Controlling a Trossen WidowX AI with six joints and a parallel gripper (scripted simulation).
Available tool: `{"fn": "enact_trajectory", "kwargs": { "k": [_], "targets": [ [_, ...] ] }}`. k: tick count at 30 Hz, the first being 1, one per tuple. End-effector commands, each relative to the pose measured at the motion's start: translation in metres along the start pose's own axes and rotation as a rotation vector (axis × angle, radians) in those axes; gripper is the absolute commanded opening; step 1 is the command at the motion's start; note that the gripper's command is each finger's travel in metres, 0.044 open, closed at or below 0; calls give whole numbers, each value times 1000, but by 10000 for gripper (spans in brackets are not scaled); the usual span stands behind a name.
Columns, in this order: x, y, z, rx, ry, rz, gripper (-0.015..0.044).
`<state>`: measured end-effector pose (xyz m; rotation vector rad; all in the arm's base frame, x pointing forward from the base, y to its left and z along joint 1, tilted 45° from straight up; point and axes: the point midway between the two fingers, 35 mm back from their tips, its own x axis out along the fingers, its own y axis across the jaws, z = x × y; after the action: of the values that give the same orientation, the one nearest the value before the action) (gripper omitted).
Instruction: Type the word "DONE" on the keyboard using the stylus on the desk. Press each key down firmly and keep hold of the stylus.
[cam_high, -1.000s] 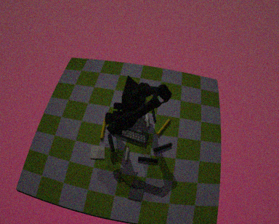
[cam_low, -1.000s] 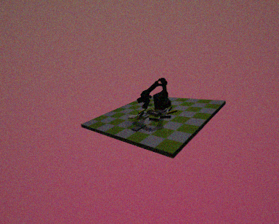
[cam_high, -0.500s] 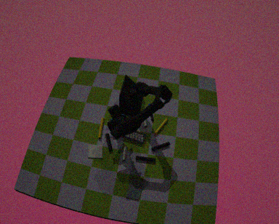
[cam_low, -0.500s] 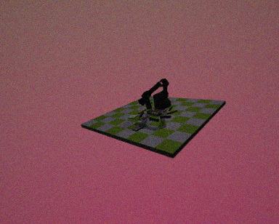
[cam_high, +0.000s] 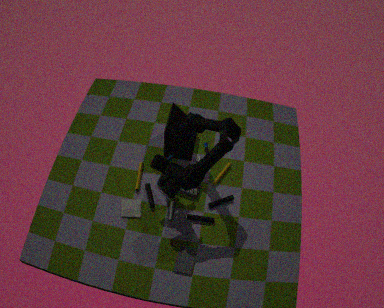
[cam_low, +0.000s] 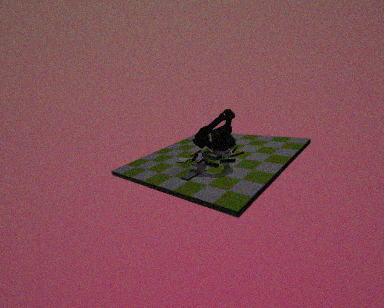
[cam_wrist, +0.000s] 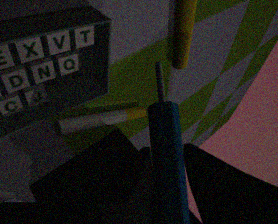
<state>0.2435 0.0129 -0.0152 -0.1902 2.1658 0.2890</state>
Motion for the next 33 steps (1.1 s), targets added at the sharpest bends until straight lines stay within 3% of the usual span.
{"fn": "enact_trajectory", "kwargs": {
  "k": [1,20,33],
  "targets": [
    [-9,4,1,-137,-2,-28,0],
    [-47,30,-7,-890,73,-142,0],
    [-27,52,8,-917,78,-143,0]
  ]
}}
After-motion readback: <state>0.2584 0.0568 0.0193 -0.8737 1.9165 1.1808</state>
